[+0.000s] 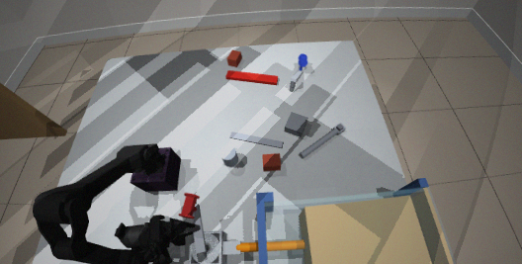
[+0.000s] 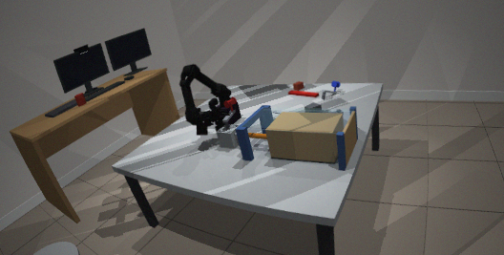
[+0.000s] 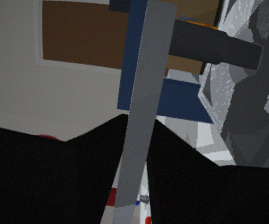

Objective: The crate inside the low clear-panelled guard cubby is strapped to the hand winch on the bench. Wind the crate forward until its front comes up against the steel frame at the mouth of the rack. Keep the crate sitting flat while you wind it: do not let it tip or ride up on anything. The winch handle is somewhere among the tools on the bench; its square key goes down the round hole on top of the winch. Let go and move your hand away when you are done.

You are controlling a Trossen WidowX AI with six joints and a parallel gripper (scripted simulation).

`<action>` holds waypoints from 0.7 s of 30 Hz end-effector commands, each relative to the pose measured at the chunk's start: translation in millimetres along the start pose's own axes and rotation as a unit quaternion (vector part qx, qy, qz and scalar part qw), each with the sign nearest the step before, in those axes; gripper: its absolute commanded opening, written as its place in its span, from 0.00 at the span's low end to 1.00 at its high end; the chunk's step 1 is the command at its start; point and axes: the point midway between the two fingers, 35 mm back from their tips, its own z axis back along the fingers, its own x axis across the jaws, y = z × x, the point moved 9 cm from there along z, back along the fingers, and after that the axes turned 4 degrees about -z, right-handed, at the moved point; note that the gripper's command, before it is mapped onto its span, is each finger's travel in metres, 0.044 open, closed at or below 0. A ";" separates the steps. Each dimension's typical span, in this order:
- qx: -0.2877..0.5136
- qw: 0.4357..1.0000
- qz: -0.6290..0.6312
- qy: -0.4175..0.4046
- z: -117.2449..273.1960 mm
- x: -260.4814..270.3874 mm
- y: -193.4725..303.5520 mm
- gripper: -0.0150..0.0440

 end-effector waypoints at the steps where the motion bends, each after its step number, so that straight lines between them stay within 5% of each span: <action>1: 0.000 1.000 0.000 0.000 0.1 -0.9 -0.4 0.25; 21: 0.000 1.000 0.000 0.000 0.0 -3.7 -0.4 0.25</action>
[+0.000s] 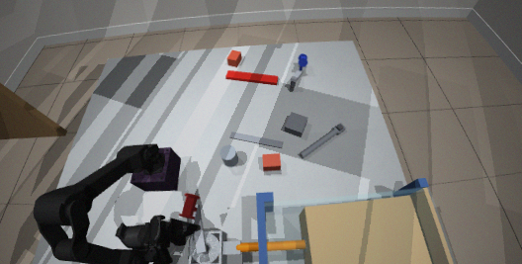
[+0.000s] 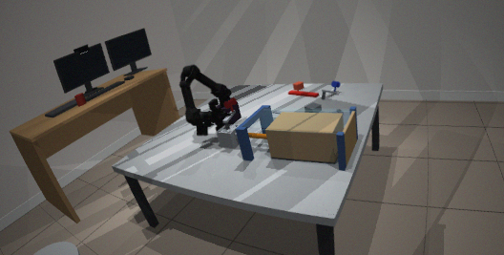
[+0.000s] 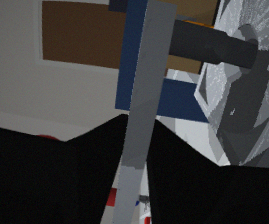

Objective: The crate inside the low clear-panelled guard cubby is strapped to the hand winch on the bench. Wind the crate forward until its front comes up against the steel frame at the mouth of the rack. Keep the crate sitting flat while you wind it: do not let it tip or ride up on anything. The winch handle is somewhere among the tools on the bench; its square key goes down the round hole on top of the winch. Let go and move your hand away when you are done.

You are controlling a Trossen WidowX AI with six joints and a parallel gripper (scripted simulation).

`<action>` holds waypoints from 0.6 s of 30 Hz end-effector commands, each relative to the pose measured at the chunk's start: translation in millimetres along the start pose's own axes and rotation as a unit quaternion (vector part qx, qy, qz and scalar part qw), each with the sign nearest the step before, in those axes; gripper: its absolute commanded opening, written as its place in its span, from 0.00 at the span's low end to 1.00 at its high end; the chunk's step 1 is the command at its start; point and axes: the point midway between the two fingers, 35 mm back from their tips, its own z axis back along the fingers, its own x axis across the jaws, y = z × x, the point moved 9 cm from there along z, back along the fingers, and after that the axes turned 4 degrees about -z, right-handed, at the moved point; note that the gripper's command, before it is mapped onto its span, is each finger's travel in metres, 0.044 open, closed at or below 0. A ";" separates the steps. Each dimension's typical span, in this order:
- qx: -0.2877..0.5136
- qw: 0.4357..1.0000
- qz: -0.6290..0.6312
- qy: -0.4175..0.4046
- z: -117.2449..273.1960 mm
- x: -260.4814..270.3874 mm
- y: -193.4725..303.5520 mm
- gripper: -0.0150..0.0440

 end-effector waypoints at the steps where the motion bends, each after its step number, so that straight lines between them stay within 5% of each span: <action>1: 0.000 1.000 0.001 0.000 0.1 -0.3 -0.3 0.25; 18: 0.000 1.000 0.001 0.000 0.0 -2.9 -0.2 0.25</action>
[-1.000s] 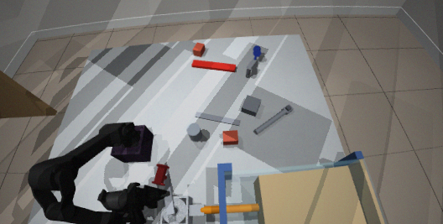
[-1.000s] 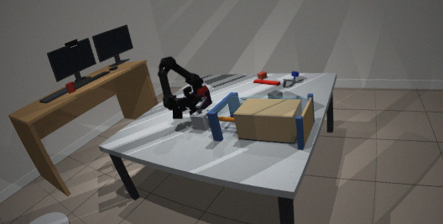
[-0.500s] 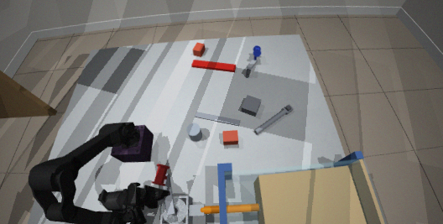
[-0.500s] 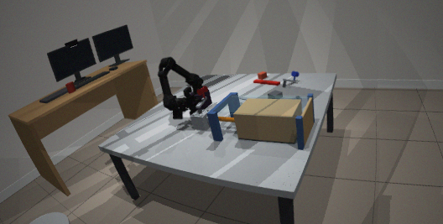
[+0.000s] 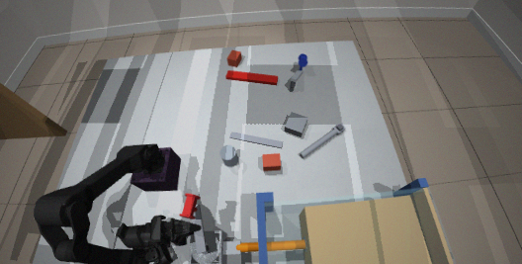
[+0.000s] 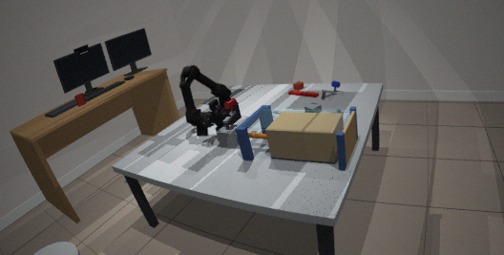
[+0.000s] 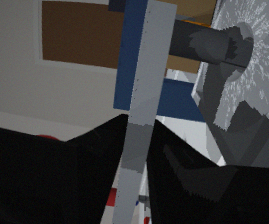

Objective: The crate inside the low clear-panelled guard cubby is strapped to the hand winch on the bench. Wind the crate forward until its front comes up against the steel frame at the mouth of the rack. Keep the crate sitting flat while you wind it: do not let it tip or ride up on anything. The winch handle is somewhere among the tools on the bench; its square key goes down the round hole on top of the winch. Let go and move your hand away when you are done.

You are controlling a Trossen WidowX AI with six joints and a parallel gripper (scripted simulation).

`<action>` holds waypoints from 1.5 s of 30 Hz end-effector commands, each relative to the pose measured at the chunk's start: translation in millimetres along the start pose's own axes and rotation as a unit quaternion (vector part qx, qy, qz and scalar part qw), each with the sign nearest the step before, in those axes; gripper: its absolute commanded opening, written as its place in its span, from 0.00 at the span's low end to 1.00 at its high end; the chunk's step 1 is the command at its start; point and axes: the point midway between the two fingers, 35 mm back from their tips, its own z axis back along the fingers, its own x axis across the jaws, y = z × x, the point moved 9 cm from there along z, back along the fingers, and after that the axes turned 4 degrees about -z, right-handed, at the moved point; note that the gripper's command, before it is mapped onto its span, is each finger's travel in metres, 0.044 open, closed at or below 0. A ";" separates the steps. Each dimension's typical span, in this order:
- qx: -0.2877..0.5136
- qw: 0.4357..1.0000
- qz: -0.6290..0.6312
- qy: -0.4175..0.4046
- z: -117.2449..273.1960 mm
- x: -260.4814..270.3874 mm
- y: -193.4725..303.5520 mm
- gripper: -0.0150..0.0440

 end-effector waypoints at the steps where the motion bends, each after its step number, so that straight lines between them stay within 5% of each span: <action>1: 0.000 1.000 0.001 0.000 0.1 -0.7 -0.3 0.25; 45: -0.001 1.000 0.000 0.000 -0.1 -6.7 0.0 0.30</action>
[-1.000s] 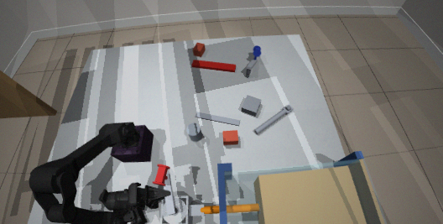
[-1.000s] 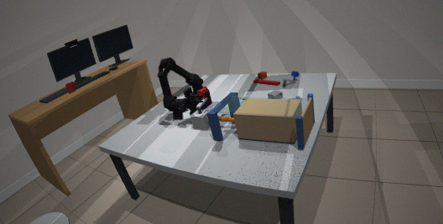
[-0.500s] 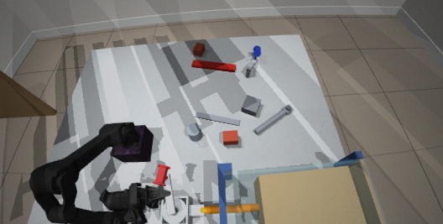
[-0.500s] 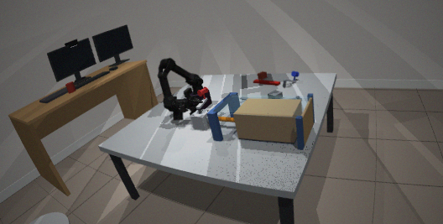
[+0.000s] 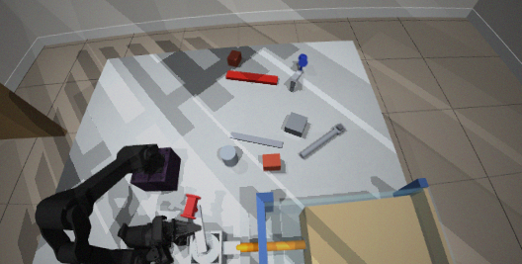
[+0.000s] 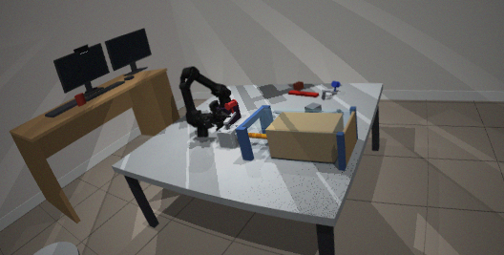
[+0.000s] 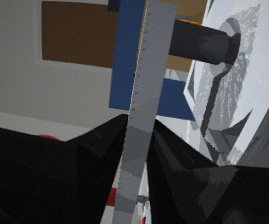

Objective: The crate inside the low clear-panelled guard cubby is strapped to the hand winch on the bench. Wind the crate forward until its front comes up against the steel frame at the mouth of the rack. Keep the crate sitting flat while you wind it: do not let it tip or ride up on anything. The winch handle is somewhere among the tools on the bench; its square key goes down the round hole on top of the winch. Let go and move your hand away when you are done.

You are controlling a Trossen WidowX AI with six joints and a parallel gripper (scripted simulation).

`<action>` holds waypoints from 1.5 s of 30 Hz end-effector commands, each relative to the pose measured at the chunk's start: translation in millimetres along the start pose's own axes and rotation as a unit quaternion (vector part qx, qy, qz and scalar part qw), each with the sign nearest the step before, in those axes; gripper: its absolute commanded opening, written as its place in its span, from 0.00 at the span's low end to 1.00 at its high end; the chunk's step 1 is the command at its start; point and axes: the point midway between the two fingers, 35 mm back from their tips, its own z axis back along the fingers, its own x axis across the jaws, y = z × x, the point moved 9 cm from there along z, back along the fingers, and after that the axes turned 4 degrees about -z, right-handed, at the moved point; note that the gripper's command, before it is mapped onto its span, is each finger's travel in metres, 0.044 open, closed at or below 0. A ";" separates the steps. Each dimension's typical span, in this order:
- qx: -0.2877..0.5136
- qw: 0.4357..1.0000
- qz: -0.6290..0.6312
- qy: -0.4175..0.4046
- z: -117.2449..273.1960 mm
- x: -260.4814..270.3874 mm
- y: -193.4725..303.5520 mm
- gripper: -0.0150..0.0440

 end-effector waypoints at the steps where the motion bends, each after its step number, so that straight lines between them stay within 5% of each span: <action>1: 0.000 1.000 0.000 0.000 0.0 0.1 0.0 0.34; 8: 0.000 1.000 0.000 0.000 0.0 0.1 0.0 0.65; 45: 0.000 1.000 0.000 0.000 0.0 0.1 0.0 0.66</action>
